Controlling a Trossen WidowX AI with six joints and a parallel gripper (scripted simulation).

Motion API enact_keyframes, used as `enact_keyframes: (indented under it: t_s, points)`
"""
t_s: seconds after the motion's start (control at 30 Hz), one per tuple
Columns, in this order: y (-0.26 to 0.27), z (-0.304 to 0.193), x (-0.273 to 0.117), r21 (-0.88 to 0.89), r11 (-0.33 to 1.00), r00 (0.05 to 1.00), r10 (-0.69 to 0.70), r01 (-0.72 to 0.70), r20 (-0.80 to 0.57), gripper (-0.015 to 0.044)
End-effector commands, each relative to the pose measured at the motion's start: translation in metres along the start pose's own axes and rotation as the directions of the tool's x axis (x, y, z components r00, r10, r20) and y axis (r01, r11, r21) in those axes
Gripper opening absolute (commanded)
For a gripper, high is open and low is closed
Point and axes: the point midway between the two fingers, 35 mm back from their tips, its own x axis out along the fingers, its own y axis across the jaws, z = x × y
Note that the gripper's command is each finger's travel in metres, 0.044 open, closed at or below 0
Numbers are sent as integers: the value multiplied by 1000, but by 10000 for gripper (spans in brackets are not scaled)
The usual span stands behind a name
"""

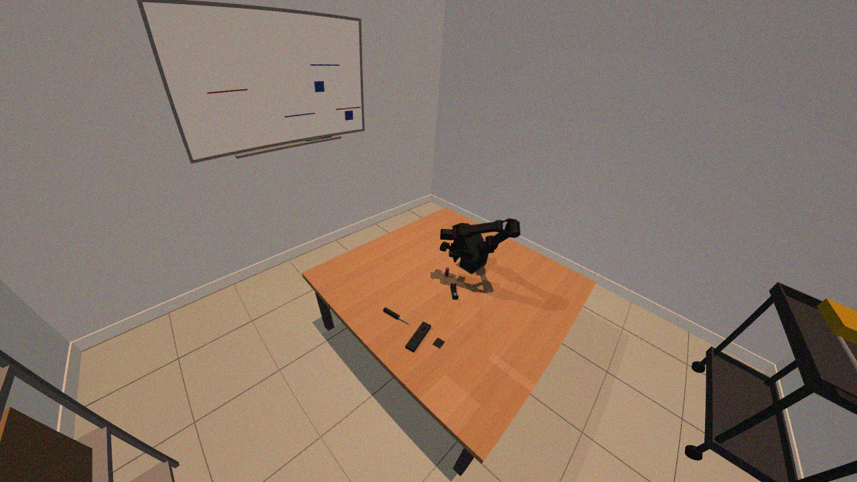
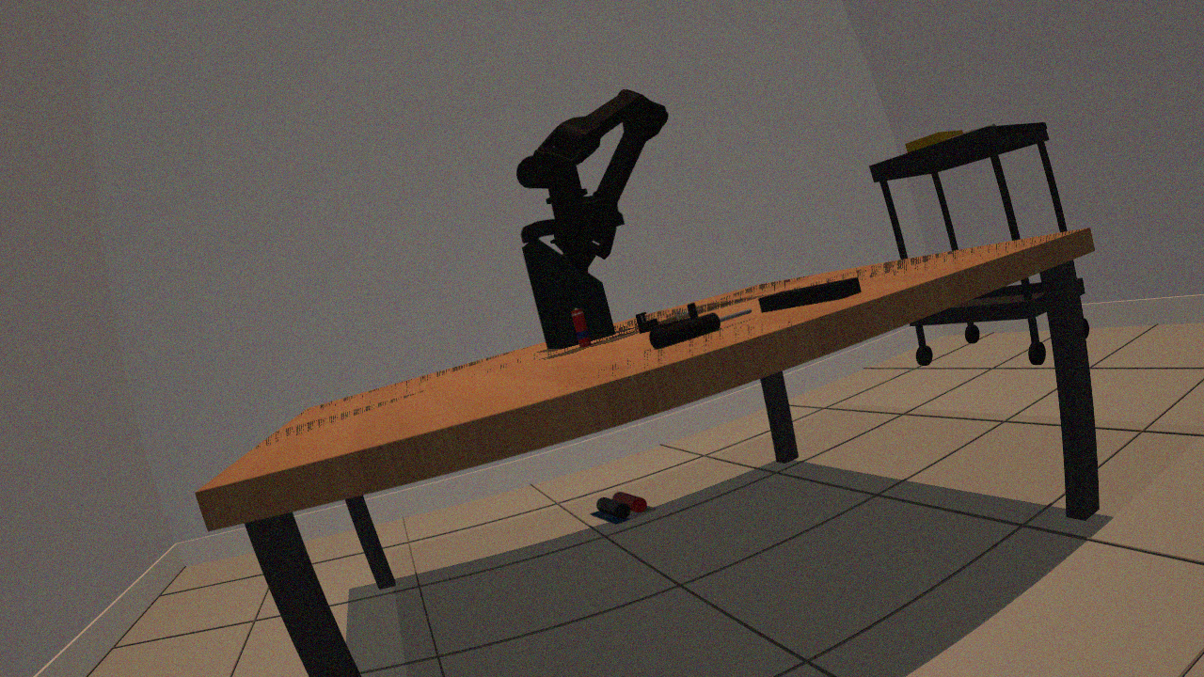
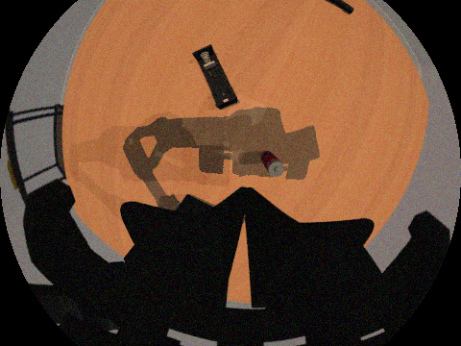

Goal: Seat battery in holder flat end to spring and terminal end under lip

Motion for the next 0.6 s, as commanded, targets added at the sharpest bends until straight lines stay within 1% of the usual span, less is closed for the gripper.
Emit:
enact_keyframes:
  t_s: [0.0,0.1,0.37,0.57]
  points:
    - [2,1,-1,-5,999,999,32,-32,14,0]
    - [1,2,11,-4,1000,999,29,-29,13,0]
    - [4,3,75,-5,999,999,33,-33,15,0]
    - [3,3,79,-6,999,999,35,-35,16,0]
